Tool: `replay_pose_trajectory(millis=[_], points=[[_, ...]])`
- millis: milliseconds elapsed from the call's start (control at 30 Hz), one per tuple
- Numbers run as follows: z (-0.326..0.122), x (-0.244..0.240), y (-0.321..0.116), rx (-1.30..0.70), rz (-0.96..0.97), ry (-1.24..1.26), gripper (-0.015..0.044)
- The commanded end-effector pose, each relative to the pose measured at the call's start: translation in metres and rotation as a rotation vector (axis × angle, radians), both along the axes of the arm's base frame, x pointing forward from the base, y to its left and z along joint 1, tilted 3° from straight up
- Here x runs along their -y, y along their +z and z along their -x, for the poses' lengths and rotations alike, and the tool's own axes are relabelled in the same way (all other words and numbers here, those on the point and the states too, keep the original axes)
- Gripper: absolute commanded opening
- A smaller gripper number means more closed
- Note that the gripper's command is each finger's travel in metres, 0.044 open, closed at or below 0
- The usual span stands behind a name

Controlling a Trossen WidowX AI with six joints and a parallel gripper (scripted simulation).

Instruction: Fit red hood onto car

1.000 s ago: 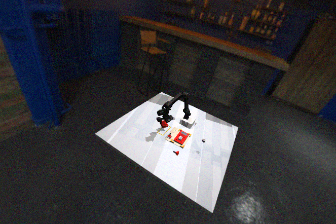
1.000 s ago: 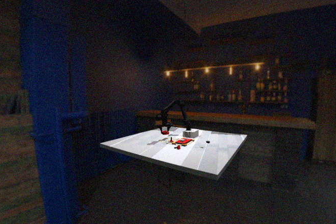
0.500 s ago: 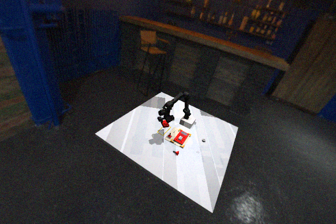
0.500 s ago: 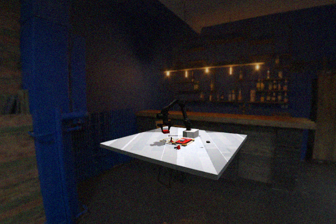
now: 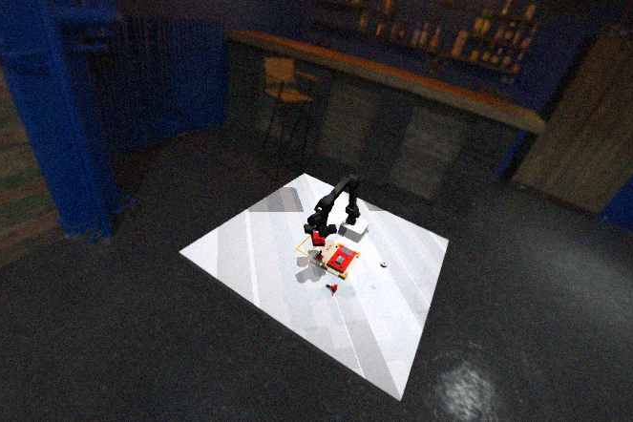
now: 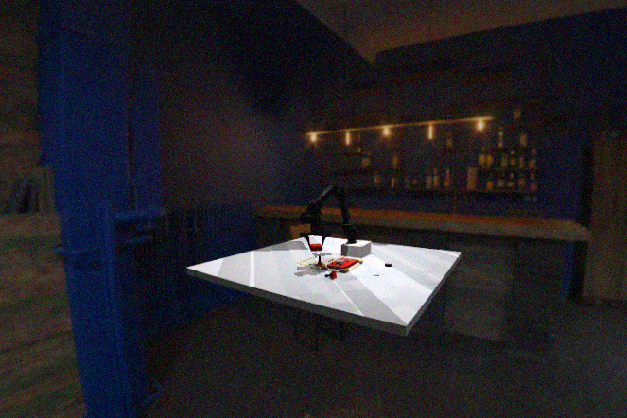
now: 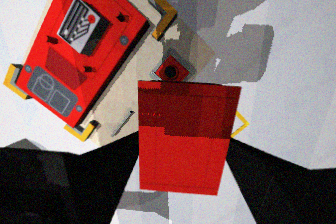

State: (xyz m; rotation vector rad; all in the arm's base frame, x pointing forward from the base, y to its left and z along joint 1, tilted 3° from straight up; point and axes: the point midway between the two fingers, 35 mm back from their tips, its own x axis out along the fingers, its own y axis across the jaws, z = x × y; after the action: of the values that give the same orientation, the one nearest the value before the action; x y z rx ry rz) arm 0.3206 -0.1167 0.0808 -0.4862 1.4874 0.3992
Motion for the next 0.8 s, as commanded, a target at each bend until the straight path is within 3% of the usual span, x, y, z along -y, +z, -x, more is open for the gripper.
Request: replay_pose_trajectory(millis=[0,767], points=[[-0.005,-0.016,0.001,0.005,-0.001,-0.065,0.0],[-0.02,-0.108,0.0,0.026,-0.026,-0.431,0.0]])
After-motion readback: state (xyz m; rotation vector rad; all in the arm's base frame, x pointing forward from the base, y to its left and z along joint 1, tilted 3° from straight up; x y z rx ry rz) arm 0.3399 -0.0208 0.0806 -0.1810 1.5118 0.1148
